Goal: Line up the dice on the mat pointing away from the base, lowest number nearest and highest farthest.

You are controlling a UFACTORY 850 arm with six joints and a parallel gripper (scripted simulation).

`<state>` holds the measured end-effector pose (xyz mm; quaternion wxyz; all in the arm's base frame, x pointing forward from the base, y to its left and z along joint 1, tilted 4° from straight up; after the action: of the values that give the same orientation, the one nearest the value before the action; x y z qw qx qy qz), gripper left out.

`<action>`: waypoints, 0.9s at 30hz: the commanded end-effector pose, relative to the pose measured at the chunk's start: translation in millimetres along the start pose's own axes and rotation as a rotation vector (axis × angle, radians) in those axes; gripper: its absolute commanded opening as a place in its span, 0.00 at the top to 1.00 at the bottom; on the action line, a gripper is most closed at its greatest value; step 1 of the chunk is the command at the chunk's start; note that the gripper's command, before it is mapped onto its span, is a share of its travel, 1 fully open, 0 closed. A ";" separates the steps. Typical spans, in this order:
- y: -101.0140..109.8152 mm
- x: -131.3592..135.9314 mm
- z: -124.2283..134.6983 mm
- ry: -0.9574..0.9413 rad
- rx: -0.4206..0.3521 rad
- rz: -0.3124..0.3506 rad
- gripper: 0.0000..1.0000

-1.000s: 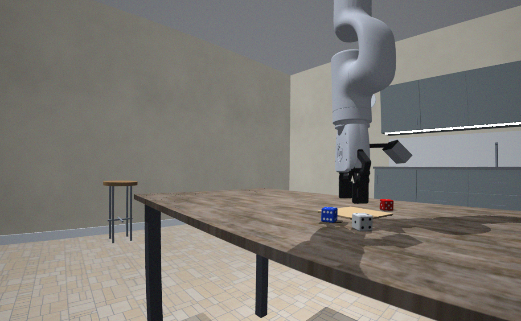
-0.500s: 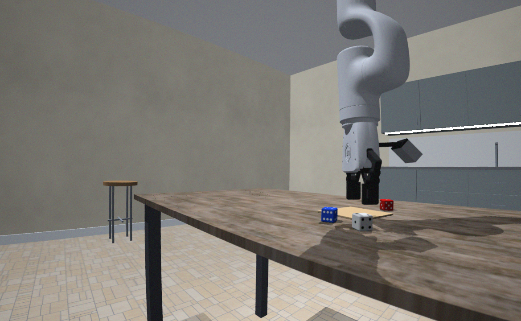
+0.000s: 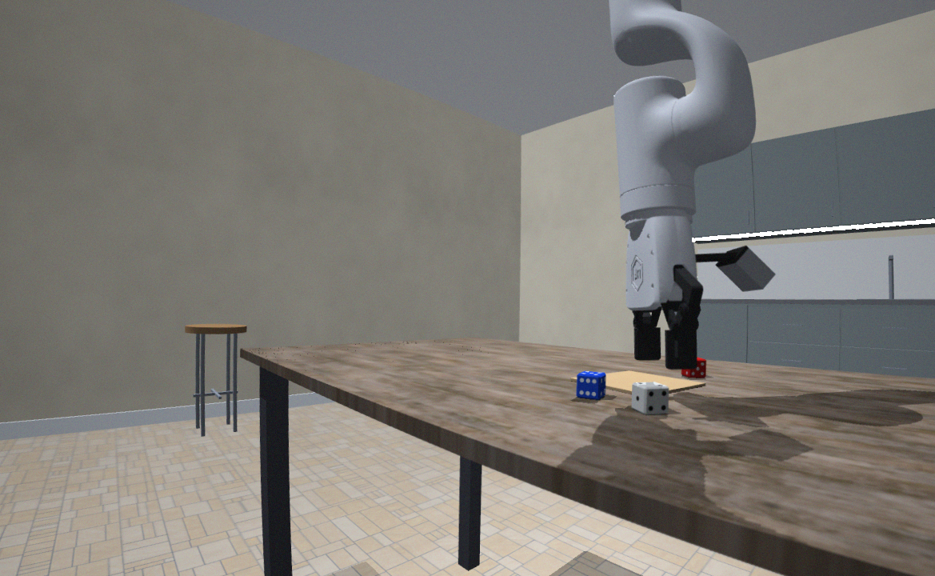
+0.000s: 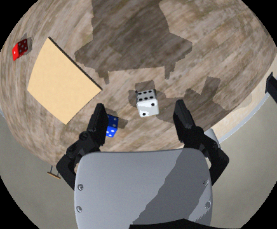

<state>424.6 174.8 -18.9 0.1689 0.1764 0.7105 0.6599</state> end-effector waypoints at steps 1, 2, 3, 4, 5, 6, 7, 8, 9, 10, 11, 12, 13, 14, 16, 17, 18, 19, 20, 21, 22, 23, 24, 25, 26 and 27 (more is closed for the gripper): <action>0.0 8.2 -3.6 -0.001 -0.021 -0.036 0.00; -0.1 9.3 -4.1 -0.001 -0.021 -0.036 0.00; -0.1 10.3 -4.5 -0.001 -0.021 -0.036 0.00; -0.2 11.3 -4.9 -0.001 -0.021 -0.036 0.00; -0.2 12.1 -5.3 -0.001 -0.021 -0.036 0.00; -0.2 12.9 -5.6 -0.001 -0.021 -0.036 0.00; -0.3 13.7 -6.0 -0.001 -0.021 -0.036 0.00; -0.3 14.4 -6.2 -0.001 -0.021 -0.036 0.00; -0.3 15.0 -6.5 -0.001 -0.021 -0.036 0.00; -0.3 15.5 -6.7 -0.001 -0.021 -0.036 0.00; -0.3 15.5 -6.7 -0.001 -0.021 -0.036 0.00; -0.3 15.5 -6.7 -0.001 -0.021 -0.036 0.00; -0.4 16.0 -6.9 -0.001 -0.021 -0.036 0.00; -0.4 16.3 -7.1 -0.001 -0.021 -0.036 0.00; -0.4 16.8 -7.3 -0.001 -0.021 -0.036 0.00; -0.4 17.0 -7.3 -0.001 -0.021 -0.036 0.00; -0.4 17.1 -7.4 -0.001 -0.021 -0.036 0.00; -0.4 17.2 -7.4 -0.001 -0.021 -0.036 0.00; -0.4 17.2 -7.4 -0.001 -0.021 -0.036 0.00; -0.4 17.2 -7.4 -0.001 -0.021 -0.036 0.00; -0.4 17.2 -7.4 -0.001 -0.021 -0.036 0.00; -0.4 17.2 -7.4 -0.001 -0.021 -0.036 0.00; -0.4 17.2 -7.4 -0.001 -0.021 -0.036 0.00; -0.4 17.2 -7.4 -0.001 -0.021 -0.036 0.00; -0.4 17.2 -7.4 -0.001 -0.021 -0.036 0.00; -0.4 17.2 -7.4 -0.001 -0.021 -0.036 0.00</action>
<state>409.3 177.1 -19.2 0.1680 0.1774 0.7142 0.6560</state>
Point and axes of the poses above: the point where the finger pads meet when closed, its own y axis back along the fingers, its own x axis across the jaws, z = x × y, the point moved 8 cm from there along y, back along the fingers, and after that the axes turned 10 degrees about y, right-handed, at the moved point
